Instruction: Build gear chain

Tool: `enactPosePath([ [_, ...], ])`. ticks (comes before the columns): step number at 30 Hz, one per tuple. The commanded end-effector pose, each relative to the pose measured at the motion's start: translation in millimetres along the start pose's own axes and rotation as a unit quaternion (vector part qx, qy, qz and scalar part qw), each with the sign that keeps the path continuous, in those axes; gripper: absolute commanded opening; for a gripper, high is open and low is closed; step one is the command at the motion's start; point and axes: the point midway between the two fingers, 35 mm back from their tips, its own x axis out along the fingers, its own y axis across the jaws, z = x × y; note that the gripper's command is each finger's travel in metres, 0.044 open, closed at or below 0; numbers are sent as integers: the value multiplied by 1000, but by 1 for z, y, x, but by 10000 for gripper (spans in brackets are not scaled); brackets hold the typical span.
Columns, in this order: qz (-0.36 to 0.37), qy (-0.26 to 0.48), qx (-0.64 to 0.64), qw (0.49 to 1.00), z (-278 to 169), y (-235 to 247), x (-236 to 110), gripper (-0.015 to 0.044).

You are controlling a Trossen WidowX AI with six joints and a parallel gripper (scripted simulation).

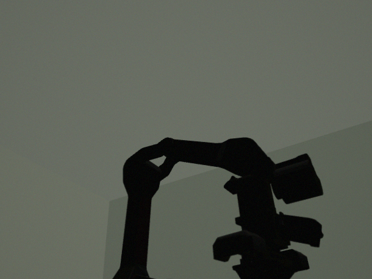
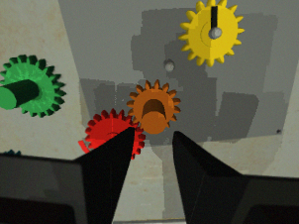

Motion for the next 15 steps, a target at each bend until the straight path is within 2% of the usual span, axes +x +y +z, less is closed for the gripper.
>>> enactPosePath([
  [1, 1, -9, 9, 1000, 1, 0, -23, 140],
  [3, 1, -9, 9, 1000, 1, 0, -24, 140],
  [4, 1, -7, 6, 1000, 1, 3, -15, 166],
  [8, 3, -7, 44, 999, -10, 48, -15, 271],
  [14, 6, -5, 112, 994, -49, 122, -16, 429],
  [15, 7, -5, 123, 992, -58, 133, -16, 440],
])
